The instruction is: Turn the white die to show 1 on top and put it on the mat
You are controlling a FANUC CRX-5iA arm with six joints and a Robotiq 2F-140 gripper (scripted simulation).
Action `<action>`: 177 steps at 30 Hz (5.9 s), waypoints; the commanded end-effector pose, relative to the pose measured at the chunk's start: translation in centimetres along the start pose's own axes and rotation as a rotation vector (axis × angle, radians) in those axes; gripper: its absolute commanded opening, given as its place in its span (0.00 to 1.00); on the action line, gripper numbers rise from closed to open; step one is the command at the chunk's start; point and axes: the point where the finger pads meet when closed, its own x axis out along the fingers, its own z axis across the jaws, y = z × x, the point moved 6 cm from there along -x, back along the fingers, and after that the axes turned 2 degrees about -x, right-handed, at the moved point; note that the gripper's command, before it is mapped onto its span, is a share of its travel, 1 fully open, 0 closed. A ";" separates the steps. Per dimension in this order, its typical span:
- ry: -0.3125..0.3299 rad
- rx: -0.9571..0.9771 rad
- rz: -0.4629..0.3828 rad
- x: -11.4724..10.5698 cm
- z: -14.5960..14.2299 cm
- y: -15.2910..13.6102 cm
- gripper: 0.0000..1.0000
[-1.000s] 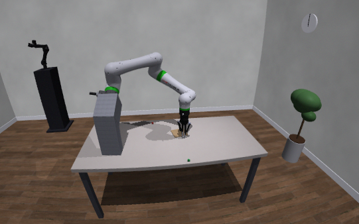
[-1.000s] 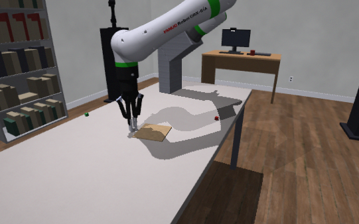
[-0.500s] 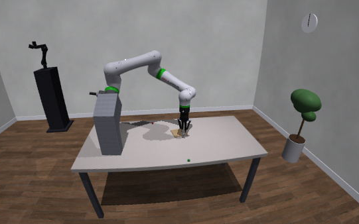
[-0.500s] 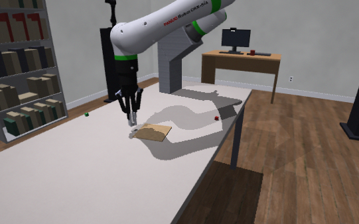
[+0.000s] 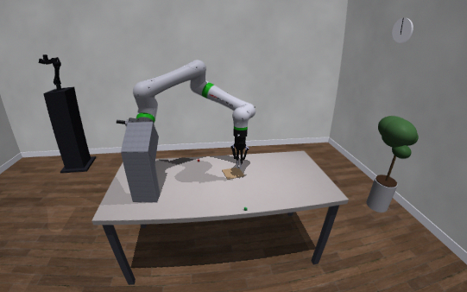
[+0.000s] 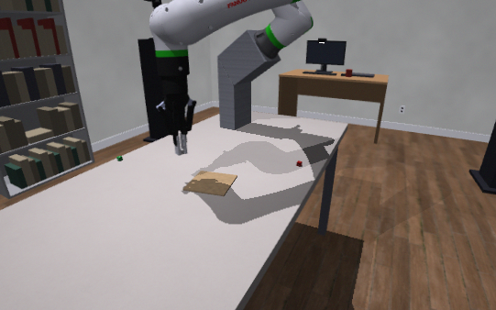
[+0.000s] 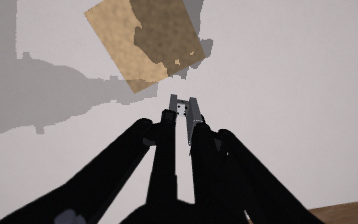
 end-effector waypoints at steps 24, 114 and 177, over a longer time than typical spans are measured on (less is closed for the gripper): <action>-0.001 0.000 0.000 -0.6 -6.2 7.4 0.16; -0.001 0.000 0.000 9.1 -6.2 7.4 0.16; -0.001 0.000 0.000 9.4 -6.2 7.4 0.16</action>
